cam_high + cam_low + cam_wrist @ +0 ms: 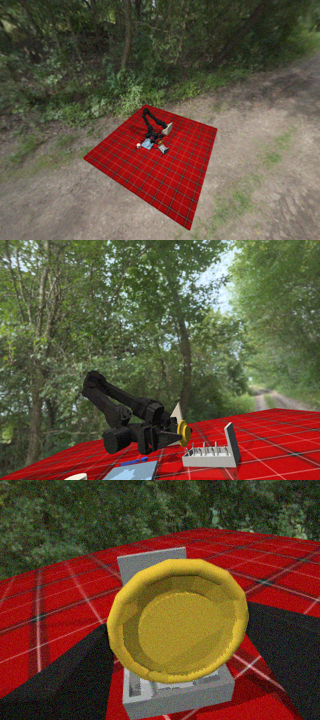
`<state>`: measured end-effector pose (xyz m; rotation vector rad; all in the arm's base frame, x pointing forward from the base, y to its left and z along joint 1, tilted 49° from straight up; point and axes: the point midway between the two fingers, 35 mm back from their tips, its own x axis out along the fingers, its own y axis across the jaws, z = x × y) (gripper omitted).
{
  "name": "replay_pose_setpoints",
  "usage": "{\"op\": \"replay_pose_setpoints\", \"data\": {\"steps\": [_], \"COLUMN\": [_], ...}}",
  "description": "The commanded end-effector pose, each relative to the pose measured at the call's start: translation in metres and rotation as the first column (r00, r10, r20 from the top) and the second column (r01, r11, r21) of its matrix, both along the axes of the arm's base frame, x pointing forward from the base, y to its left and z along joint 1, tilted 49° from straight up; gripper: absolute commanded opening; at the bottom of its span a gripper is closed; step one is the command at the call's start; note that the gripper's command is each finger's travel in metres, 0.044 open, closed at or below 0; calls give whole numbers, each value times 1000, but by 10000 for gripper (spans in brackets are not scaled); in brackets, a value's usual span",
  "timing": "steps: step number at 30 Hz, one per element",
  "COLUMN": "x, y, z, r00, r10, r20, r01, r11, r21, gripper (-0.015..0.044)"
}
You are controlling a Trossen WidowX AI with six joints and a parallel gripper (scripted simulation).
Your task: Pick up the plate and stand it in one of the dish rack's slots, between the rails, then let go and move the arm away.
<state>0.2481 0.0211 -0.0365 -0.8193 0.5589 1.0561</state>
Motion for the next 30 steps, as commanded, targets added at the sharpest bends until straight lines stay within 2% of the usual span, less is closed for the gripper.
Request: {"op": "replay_pose_setpoints", "data": {"steps": [1,16,30], "x": [1,8,7], "y": [4,17,5], "z": [-4,-19,-33], "r00": [1000,1000,1000], "r10": [1,0,-7], "r20": [-2,1,-10], "r01": [-1,0,7], "r11": [1000,1000,1000], "r21": [1,0,-5], "gripper": [0,0,0]}}
